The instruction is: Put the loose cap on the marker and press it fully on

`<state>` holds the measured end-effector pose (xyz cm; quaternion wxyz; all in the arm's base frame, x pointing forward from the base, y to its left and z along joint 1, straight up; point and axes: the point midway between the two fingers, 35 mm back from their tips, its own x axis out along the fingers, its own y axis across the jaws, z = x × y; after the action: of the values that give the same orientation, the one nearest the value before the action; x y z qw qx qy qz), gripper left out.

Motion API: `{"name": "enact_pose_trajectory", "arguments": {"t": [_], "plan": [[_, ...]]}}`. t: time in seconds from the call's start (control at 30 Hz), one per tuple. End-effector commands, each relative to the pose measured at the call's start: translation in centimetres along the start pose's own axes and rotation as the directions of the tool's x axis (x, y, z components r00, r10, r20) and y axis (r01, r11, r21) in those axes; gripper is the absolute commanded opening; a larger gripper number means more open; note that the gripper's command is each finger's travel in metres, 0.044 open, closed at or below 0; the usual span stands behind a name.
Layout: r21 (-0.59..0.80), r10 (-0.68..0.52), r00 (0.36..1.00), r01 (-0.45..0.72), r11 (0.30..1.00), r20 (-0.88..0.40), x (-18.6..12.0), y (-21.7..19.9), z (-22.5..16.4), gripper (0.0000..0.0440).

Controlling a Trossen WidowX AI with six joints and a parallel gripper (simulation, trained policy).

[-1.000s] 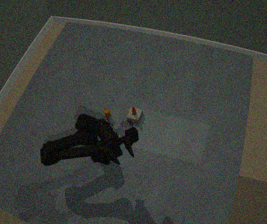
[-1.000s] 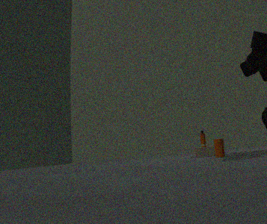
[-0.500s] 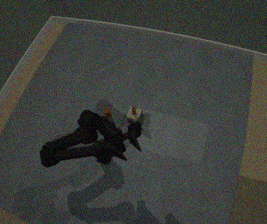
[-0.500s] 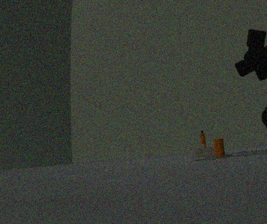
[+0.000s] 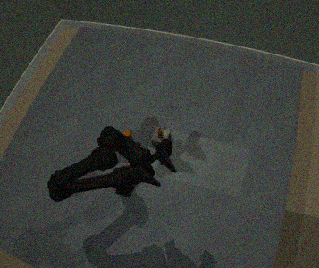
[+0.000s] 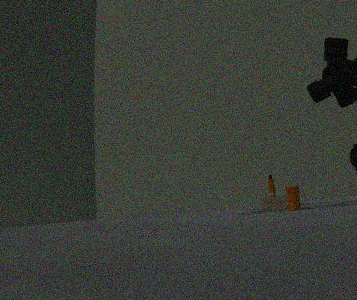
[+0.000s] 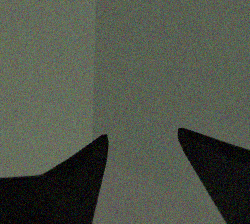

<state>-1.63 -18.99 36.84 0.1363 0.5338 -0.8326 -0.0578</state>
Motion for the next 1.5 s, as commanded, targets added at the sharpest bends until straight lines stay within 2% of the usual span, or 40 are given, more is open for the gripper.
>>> {"name": "enact_pose_trajectory", "arguments": {"t": [0.0, 0.73, 1.47], "plan": [[0.006, -0.032, 0.999, 0.032, 0.999, 0.003, 0.0, -0.7, -0.3, 0.0308], [0.018, -0.209, 0.977, 0.209, 0.978, 0.047, -0.1, -5.1, -1.1, 0.0309], [0.021, -0.377, 0.921, 0.376, 0.926, 0.104, -1.3, -10.0, -1.4, 0.0309]]}}
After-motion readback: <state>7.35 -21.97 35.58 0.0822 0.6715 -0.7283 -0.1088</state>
